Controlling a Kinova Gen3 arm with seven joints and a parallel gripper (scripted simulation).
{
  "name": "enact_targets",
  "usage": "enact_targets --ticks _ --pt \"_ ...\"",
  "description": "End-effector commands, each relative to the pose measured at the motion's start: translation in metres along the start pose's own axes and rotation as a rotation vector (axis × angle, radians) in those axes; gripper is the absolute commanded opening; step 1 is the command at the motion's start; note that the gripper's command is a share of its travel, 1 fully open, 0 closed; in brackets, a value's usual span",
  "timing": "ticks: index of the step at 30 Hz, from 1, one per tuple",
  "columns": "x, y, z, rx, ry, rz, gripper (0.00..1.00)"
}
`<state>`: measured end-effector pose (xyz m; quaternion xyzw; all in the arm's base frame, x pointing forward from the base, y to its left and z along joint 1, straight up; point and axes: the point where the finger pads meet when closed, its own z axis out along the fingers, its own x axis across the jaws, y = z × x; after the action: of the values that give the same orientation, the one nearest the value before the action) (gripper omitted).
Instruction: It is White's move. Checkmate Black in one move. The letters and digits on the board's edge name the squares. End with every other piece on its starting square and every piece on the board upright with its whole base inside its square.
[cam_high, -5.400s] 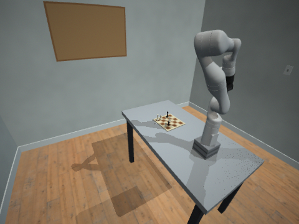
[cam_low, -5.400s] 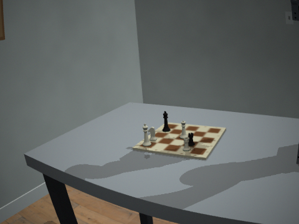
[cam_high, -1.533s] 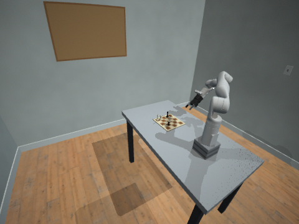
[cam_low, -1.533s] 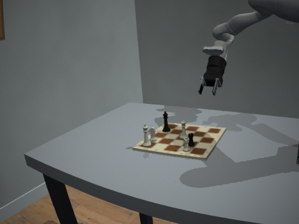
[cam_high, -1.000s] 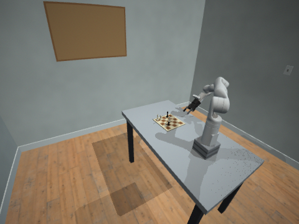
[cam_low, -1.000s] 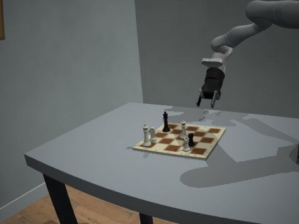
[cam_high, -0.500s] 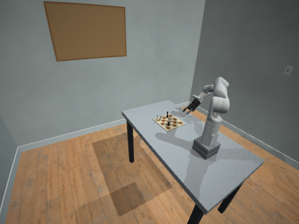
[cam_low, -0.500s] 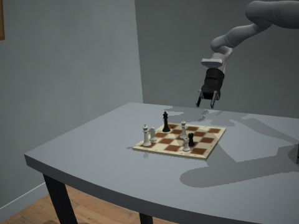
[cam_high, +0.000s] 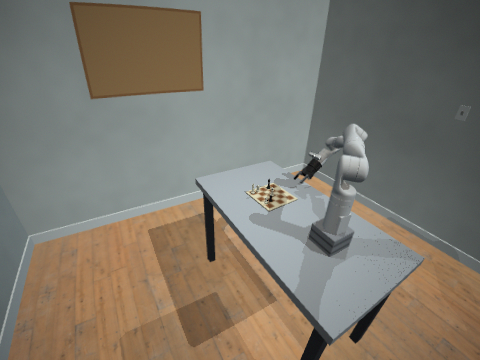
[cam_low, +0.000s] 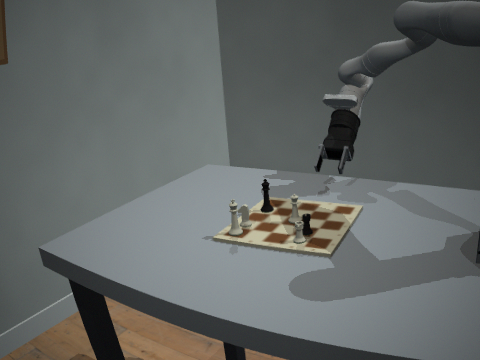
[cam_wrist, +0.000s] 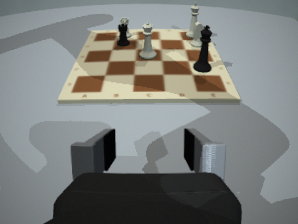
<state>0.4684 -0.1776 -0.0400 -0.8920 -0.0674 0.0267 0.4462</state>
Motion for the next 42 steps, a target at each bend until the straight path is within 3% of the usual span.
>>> enact_targets --ticks 1,25,38,42 --pt "0.000 -0.002 0.000 0.003 -0.004 -0.015 1.00" --pt "-0.001 -0.006 -0.001 0.006 -0.007 -0.016 1.00" --pt "0.000 -0.063 -0.045 0.007 -0.007 -0.003 1.00" --pt "0.000 -0.070 -0.050 0.007 -0.008 -0.007 1.00"
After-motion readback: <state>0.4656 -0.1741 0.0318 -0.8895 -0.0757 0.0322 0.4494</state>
